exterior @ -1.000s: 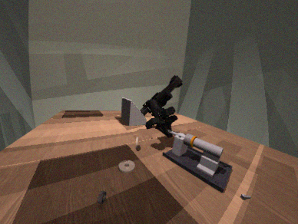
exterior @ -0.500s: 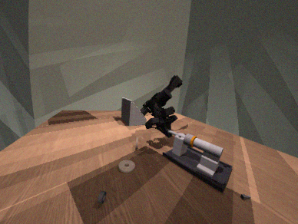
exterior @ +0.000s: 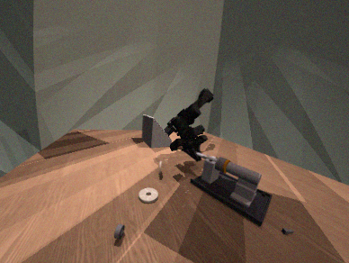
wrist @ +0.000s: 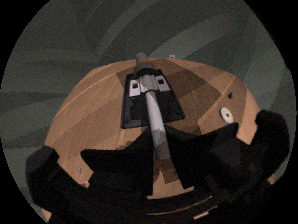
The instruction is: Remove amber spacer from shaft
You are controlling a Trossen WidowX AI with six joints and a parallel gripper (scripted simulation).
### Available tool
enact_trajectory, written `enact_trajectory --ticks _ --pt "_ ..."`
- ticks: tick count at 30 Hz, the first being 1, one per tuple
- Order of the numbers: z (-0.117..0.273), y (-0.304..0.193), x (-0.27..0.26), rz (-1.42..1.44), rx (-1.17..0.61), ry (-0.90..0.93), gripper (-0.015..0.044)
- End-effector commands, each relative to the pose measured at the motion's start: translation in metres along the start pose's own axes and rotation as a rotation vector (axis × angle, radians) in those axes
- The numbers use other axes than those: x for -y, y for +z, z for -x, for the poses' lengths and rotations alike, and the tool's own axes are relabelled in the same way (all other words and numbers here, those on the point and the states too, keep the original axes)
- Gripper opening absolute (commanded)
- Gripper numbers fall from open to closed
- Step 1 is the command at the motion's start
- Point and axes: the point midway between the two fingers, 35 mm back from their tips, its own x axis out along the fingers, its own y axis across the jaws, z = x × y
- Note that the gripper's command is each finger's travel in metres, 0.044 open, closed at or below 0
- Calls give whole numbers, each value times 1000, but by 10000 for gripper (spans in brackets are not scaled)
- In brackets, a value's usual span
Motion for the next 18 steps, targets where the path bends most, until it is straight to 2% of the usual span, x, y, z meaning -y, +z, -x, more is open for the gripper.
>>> enact_trajectory --ticks 1,18 --pt "1 0 -1 3 -1 5 0" --pt "2 -2 -1 3 -1 5 0"
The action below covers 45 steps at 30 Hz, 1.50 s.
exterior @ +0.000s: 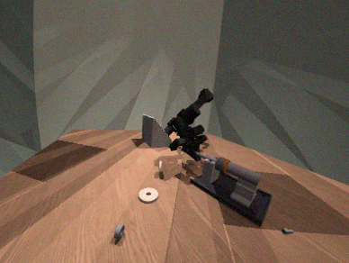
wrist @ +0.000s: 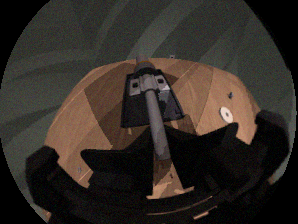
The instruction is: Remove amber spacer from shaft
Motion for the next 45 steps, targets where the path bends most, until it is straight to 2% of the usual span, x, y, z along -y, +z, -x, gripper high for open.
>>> enact_trajectory --ticks 1,45 --pt "0 -1 -1 3 -1 5 0" --pt "4 -4 -1 3 -1 5 0"
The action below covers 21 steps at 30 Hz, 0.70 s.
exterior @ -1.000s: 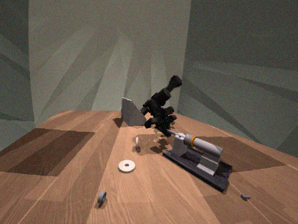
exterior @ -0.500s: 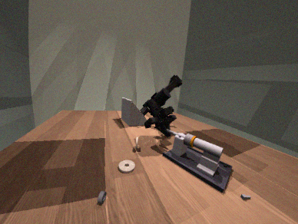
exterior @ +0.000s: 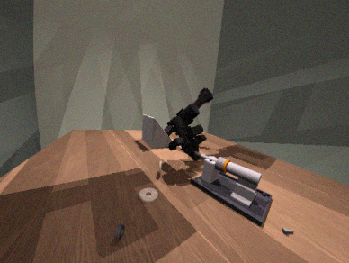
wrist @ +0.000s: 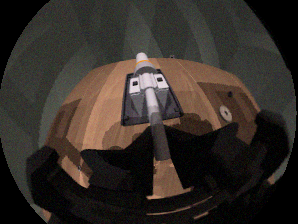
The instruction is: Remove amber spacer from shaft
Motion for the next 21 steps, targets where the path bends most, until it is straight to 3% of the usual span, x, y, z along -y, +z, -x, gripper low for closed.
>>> enact_trajectory --ticks 1,21 --pt "0 -1 -1 3 -1 5 0" --pt "2 -2 -1 3 -1 5 0"
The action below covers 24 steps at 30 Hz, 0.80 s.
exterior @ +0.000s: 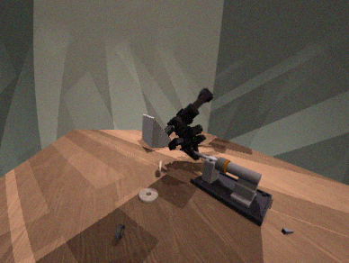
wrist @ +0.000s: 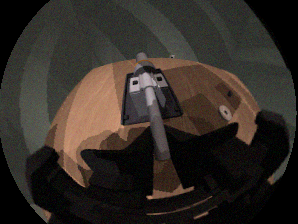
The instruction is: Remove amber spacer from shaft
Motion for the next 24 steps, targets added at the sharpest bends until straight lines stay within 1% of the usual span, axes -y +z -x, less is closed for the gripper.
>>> enact_trajectory --ticks 1,24 --pt "0 -1 -1 3 -1 5 0" --pt "2 -2 -1 3 -1 5 0"
